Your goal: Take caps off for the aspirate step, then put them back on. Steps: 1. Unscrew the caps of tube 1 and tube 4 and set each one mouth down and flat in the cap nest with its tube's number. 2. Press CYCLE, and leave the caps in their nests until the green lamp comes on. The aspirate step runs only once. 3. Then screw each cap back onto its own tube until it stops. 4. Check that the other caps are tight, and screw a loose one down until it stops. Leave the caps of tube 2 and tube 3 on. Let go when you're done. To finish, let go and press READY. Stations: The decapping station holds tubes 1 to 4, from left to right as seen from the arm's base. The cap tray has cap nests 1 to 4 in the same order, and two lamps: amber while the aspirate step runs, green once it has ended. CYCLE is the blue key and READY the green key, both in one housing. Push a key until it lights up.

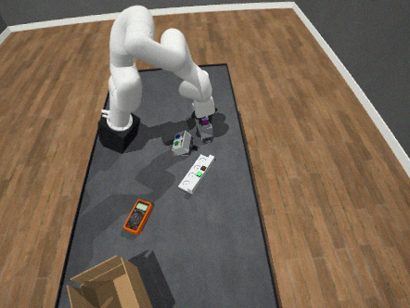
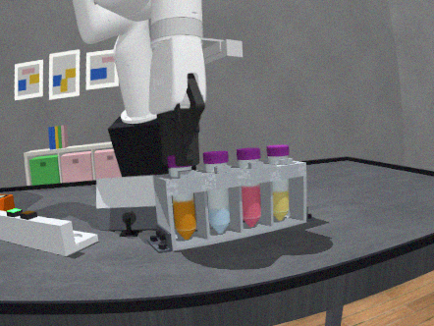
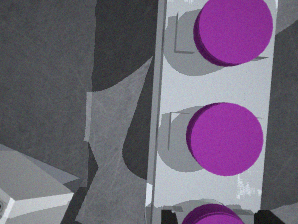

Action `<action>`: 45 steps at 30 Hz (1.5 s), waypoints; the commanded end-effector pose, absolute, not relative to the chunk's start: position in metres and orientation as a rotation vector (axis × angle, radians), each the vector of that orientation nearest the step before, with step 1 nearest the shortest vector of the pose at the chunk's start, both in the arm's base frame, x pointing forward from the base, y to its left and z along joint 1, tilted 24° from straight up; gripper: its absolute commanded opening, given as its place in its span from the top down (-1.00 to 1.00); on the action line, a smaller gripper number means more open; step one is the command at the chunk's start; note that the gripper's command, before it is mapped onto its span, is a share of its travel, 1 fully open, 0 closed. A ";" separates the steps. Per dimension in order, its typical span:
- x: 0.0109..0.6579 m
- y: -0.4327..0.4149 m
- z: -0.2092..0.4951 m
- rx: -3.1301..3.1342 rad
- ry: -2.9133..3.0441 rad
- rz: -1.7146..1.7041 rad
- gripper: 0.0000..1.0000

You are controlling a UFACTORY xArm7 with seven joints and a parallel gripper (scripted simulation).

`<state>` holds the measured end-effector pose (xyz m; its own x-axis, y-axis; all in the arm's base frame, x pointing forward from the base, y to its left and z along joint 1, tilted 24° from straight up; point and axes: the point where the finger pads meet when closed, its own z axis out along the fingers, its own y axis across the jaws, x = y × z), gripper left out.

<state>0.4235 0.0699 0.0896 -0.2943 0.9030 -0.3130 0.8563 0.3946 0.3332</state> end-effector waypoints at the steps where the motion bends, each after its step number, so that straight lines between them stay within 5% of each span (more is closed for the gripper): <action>1: 0.425 0.071 0.091 1.209 2.434 0.054 0.08; 20: 0.425 0.071 0.091 0.717 2.626 -0.061 0.08; 21: 0.425 0.071 0.091 0.717 2.626 -0.061 1.00; 45: 0.425 0.071 0.091 1.224 2.431 0.055 1.00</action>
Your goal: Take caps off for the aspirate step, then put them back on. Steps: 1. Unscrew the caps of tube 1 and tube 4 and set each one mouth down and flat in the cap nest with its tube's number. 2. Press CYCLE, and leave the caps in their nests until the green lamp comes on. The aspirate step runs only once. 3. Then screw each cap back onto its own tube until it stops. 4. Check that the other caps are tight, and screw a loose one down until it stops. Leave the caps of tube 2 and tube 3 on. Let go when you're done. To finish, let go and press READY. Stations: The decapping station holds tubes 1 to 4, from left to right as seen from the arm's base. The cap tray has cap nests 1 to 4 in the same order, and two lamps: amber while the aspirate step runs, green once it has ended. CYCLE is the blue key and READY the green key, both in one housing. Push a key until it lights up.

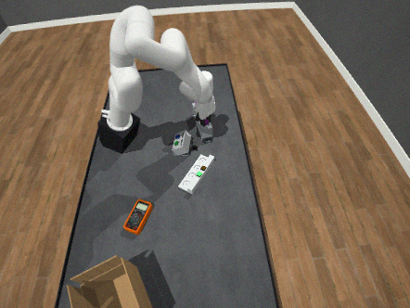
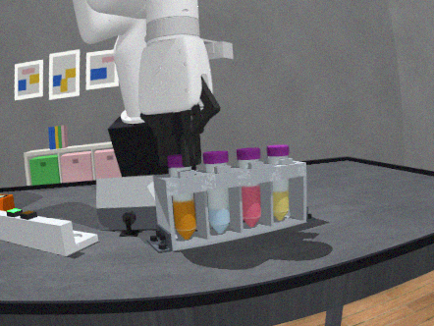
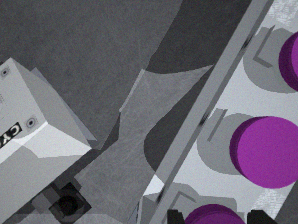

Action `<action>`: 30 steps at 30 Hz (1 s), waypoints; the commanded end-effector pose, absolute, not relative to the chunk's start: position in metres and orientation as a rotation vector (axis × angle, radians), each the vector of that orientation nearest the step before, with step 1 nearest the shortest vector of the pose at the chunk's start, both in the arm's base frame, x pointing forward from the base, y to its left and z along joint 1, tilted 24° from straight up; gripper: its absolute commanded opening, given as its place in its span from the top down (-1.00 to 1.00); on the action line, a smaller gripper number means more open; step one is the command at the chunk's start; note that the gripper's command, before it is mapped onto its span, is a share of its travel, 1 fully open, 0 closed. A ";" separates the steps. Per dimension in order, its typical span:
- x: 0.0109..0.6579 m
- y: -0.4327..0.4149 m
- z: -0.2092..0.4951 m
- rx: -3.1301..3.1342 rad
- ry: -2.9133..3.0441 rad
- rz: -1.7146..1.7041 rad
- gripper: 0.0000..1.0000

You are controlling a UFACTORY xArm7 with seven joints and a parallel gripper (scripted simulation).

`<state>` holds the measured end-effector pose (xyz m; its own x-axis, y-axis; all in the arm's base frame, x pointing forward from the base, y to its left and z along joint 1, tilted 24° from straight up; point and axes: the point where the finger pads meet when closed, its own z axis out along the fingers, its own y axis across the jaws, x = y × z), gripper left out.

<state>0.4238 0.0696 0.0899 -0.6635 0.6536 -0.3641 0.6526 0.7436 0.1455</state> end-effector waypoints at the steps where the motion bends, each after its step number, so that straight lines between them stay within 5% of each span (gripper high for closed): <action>1: 0.425 0.071 0.091 1.285 2.401 0.070 1.00; 30: 0.425 0.071 0.091 2.325 1.522 0.345 1.00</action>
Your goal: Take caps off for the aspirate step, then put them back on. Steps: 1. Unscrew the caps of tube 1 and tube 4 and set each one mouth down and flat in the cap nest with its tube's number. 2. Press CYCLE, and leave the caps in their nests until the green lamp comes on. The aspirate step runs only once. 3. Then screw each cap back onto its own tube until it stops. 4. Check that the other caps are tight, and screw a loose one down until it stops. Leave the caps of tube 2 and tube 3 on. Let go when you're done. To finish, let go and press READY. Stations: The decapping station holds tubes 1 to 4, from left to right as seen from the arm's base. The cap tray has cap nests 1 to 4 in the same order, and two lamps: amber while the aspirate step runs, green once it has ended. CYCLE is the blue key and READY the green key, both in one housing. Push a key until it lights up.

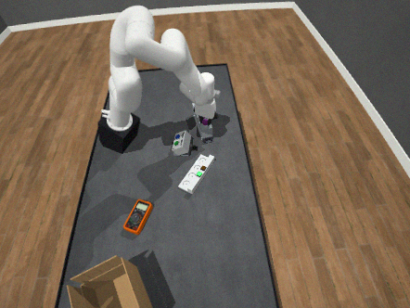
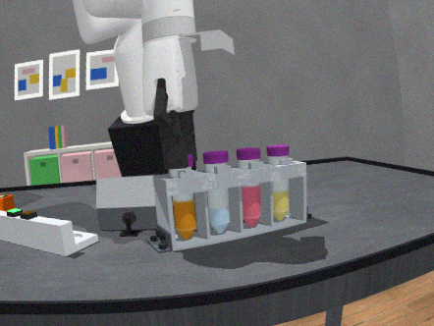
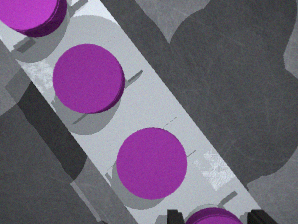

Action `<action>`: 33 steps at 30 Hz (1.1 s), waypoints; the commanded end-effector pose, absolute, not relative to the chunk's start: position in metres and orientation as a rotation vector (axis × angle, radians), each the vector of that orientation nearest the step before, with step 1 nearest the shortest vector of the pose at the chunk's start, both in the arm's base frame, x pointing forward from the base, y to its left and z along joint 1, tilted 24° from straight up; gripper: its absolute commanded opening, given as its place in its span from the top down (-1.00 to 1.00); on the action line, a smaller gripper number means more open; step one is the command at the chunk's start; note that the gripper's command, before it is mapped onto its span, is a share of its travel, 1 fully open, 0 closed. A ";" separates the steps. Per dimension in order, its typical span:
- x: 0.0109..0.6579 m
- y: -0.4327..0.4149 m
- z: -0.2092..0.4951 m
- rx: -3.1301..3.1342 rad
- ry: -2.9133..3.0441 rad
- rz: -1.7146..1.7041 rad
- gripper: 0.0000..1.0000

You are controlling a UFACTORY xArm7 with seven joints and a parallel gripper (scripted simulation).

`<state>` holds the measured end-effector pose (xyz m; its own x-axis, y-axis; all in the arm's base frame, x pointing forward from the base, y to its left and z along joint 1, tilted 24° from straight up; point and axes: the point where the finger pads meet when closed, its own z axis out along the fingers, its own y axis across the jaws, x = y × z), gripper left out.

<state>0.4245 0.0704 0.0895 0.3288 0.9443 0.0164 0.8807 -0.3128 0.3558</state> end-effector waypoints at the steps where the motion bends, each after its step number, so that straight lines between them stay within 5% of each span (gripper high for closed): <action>1: 0.425 0.071 0.091 2.325 1.522 0.345 1.00; 4: 0.425 0.071 0.090 2.325 1.522 0.345 1.00; 5: 0.425 0.071 0.091 2.325 1.522 0.345 0.08; 33: 0.408 0.078 0.133 2.325 1.521 0.346 0.08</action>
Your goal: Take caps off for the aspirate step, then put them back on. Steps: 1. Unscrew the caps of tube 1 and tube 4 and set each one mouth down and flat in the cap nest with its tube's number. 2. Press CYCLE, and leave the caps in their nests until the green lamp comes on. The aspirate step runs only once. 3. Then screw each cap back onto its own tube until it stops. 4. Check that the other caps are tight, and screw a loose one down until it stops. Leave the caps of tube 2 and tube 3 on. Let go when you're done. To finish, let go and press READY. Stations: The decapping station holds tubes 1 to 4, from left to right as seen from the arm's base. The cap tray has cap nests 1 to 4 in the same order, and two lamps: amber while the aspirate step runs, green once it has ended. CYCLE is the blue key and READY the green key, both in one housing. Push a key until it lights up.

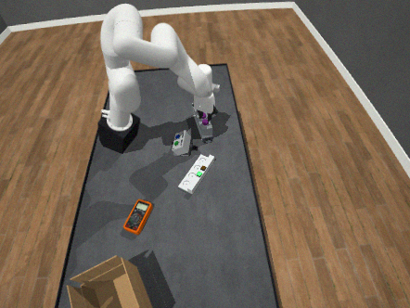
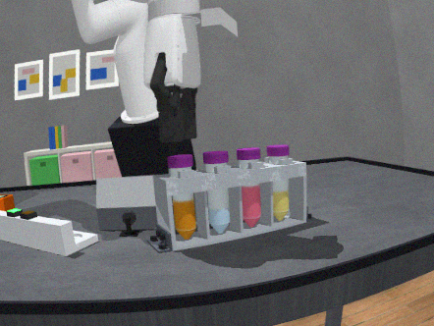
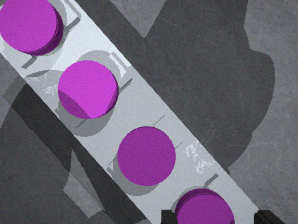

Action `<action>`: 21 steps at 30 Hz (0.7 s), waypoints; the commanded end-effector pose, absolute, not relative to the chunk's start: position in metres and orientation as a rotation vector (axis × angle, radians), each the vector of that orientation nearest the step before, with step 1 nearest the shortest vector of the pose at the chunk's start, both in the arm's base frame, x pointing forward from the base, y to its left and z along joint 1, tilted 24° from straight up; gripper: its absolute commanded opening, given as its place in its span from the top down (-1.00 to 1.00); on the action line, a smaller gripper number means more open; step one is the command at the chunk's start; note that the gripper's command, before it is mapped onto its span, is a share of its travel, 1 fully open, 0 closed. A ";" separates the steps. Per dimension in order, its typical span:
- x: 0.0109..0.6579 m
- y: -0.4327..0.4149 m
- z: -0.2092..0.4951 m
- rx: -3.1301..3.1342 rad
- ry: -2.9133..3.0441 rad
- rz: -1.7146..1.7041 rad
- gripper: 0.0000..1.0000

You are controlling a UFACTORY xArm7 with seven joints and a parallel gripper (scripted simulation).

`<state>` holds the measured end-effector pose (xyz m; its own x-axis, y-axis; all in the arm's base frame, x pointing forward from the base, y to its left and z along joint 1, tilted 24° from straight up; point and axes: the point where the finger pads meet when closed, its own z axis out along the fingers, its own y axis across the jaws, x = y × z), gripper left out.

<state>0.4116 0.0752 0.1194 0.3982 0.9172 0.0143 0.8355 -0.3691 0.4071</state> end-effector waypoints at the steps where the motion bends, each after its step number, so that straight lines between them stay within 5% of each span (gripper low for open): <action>1: 0.408 0.078 0.133 2.325 1.521 0.346 0.08; 21: 0.386 0.157 0.111 1.482 2.288 0.120 0.08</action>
<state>0.3893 0.1339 0.1151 -0.1292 0.9660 -0.2241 0.9082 0.2060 0.3643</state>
